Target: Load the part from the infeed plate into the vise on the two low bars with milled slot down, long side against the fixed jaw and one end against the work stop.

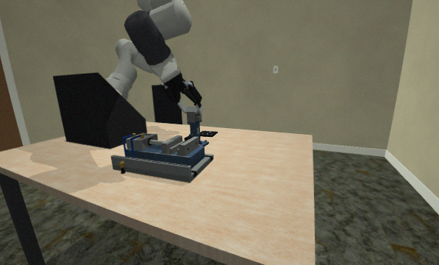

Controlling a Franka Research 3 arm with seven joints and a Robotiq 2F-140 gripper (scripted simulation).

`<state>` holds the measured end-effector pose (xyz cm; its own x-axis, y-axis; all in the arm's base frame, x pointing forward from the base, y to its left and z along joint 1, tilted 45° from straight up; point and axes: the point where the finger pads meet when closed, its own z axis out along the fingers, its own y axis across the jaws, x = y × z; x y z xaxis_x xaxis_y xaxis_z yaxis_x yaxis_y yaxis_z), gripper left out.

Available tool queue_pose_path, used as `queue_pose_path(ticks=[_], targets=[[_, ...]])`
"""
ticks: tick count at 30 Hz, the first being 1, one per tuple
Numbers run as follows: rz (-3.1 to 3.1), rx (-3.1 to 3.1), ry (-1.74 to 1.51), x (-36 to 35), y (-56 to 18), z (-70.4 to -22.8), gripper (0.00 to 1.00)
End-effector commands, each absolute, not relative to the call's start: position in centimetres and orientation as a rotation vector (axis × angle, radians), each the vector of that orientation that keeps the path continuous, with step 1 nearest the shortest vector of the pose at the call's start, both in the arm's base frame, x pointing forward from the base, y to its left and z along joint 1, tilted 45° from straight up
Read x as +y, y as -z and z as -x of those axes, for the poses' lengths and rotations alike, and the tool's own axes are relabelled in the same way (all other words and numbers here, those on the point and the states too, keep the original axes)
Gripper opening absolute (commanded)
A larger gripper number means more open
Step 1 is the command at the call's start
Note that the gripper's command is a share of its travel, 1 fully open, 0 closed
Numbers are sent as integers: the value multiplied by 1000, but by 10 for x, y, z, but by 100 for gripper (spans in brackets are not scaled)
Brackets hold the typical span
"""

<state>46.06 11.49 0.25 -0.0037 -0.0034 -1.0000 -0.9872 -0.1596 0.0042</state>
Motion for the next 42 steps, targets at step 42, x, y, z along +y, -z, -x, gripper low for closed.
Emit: queue_pose_path(ticks=[42], targets=[[1338,1143,-1317,119,0,-460,51]])
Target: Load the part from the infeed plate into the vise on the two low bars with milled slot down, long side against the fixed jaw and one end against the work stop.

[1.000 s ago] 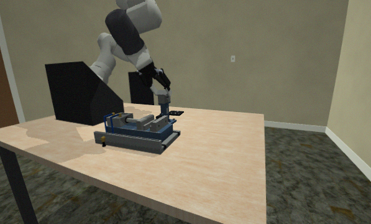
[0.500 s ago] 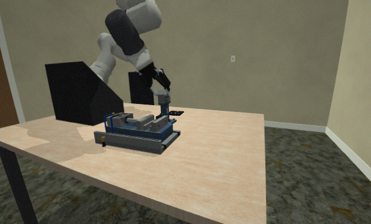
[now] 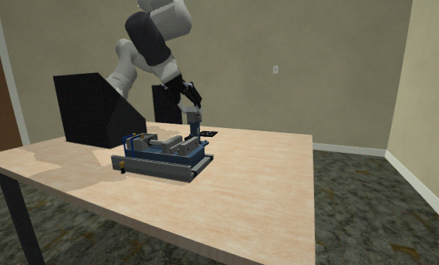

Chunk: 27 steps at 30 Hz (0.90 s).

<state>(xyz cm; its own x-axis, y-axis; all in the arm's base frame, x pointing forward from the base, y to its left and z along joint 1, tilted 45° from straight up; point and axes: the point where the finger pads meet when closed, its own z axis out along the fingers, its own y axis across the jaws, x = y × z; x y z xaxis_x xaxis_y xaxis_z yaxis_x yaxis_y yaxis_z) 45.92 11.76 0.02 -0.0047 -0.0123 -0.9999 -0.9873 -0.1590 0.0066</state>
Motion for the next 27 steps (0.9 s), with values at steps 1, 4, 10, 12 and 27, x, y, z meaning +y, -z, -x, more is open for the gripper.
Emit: queue_pose_path(ticks=[1,4,10,12,27], targets=[[1340,1145,-1316,119,0,-460,51],[1346,1150,-1312,119,-1,-460,51],[1359,1162,-1303,119,-1,-460,51],[1365,1166,-1299,119,-1,-460,51],[1411,1205,-1267,119,-3,-460,51]])
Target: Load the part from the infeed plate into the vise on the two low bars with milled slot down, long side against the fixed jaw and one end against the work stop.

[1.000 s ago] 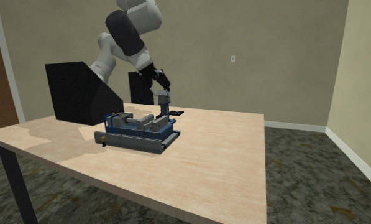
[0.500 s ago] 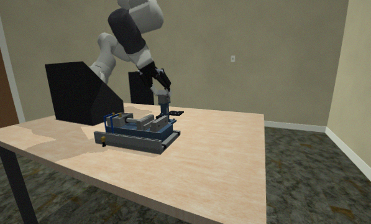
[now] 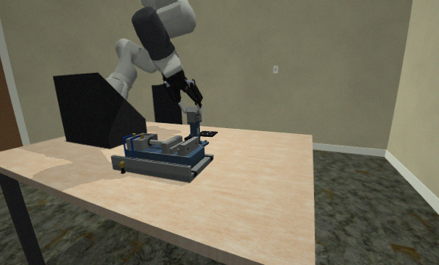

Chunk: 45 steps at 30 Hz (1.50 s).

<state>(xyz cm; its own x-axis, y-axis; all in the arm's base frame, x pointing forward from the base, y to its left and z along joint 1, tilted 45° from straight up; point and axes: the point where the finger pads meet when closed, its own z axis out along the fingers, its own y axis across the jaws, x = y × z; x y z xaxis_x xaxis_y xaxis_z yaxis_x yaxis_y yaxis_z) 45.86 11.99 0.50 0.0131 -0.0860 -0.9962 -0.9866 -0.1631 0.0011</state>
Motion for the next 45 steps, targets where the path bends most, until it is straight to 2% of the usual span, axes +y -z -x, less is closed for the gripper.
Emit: queue_pose_path(ticks=[1,45], targets=[[1415,1209,-1263,119,-3,-460,51],[1655,1413,-1069,121,-10,-460,51]])
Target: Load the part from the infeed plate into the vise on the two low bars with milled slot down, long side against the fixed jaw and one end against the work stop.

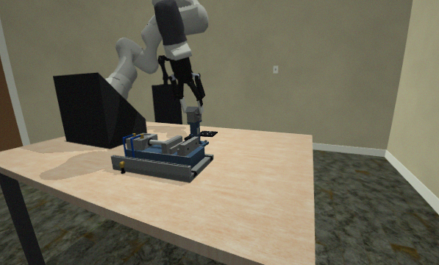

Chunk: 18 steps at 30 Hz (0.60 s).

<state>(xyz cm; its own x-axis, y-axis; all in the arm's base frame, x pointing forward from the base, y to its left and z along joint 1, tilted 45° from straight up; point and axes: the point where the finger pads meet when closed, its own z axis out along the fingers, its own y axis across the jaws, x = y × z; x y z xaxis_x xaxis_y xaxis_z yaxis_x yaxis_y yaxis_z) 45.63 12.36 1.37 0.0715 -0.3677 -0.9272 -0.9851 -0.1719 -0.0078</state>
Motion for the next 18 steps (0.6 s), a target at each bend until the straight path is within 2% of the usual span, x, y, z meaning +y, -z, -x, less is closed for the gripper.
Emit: queue_pose_path(ticks=[1,18], targets=[[1663,1420,-1061,121,-11,-460,51],[1794,1531,-932,124,-15,-460,51]])
